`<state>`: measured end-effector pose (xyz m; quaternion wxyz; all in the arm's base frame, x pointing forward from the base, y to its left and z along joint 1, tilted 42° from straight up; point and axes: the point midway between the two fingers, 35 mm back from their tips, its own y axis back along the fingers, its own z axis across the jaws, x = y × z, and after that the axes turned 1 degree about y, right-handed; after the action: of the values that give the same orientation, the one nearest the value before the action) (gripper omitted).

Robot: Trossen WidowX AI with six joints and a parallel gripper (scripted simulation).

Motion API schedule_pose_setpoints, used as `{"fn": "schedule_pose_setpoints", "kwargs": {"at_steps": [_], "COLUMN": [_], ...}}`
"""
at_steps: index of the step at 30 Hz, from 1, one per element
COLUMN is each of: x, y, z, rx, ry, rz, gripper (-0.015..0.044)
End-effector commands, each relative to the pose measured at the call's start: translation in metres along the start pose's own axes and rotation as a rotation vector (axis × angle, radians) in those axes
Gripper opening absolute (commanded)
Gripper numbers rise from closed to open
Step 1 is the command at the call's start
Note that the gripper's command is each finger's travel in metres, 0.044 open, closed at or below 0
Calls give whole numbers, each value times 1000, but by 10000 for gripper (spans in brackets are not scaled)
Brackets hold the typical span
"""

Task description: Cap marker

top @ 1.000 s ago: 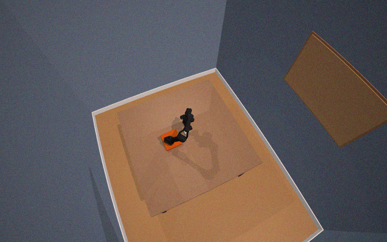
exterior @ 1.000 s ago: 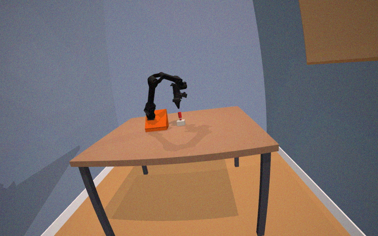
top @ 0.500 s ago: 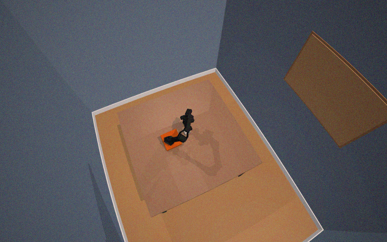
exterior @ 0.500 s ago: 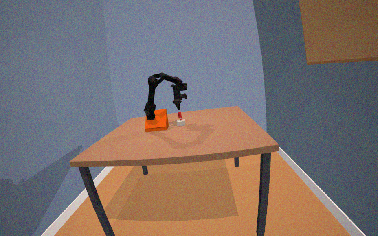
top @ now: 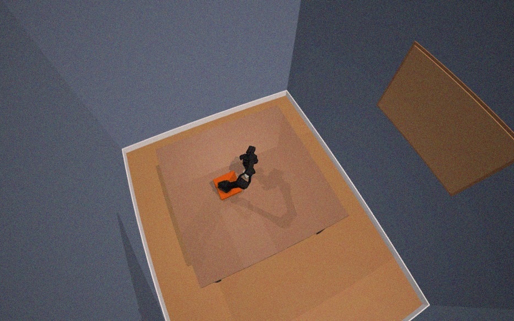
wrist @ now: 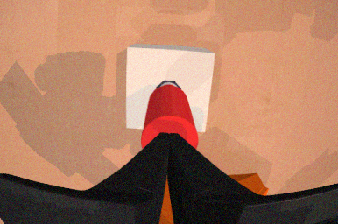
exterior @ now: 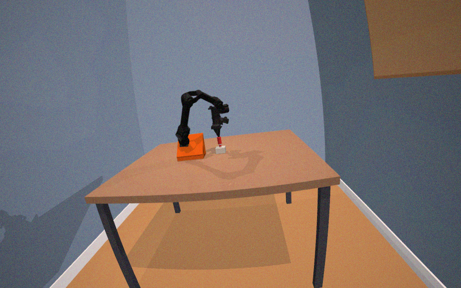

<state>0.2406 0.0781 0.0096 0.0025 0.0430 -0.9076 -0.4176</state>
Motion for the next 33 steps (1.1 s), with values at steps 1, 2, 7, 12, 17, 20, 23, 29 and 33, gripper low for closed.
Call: {"fn": "schedule_pose_setpoints", "kwargs": {"at_steps": [1,2,7,12,17,20,23,29,33], "x": [0,-1,-2,-4,-3,-2,-2,-2,-2], "y": [-8,-9,-4,6,76,86,86,86,86], "z": [-1,-1,0,1,2,1,1,1,1], "rx": [5,5,-3,-4,-5,-4,-4,-4,-4], "ry": [2,2,-4,-4,0,0,0,0,0], "rz": [1,1,-5,-5,-2,-1,-1,-1,-1], "gripper": [0,0,0,0,0,0,26,184,289]}}
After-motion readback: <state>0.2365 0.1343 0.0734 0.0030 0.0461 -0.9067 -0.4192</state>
